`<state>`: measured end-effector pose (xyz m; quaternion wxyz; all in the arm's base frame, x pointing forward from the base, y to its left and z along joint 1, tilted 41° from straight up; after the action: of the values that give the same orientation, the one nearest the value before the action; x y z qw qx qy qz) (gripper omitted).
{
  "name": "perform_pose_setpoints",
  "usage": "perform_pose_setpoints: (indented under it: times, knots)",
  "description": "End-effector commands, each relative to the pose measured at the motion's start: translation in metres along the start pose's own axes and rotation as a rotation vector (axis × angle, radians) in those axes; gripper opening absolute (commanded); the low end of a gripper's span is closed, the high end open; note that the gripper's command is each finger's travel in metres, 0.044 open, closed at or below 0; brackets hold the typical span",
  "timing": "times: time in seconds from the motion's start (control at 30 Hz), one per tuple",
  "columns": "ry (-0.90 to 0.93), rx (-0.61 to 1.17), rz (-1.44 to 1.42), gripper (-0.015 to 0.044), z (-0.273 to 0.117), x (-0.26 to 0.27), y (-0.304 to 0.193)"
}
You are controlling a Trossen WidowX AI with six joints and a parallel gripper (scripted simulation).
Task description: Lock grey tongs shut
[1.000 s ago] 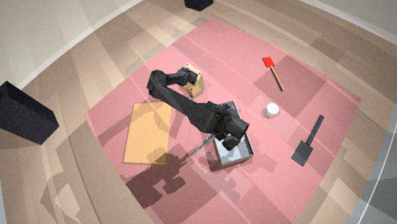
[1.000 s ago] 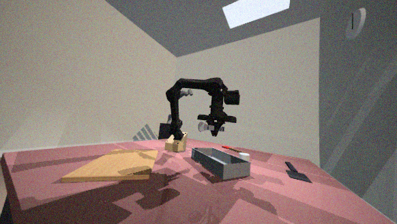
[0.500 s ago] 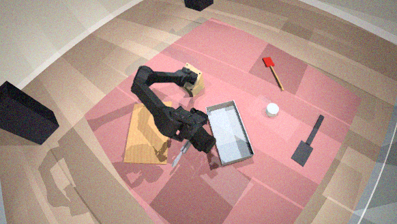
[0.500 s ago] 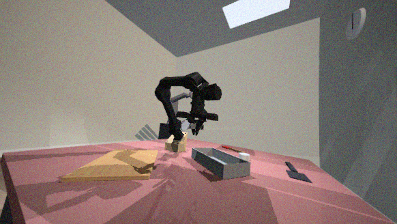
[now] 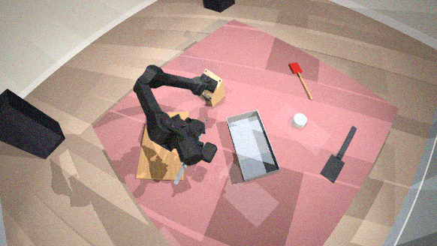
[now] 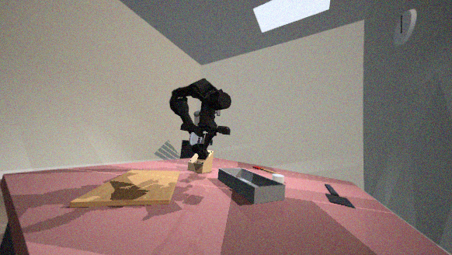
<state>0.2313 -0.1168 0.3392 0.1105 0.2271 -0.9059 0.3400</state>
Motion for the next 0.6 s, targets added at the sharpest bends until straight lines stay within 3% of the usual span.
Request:
perform_pose_setpoints:
  times: [0.0,0.57]
  knots:
    - [-0.007,-0.002,0.024,-0.0150,0.000,0.005,0.001]
    - [0.001,-0.055,0.751,-0.0150,0.011,0.041,-0.005]
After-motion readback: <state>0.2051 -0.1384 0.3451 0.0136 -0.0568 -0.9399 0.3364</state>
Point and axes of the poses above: the point midway between the two fingers, 35 mm back from their tips, its own z axis out along the fingers, its own x axis across the jaws, y = z × x, the point moved 9 cm from there along -z, back along the fingers, and after that the axes turned 13 degrees about -z, right-handed, at the moved point
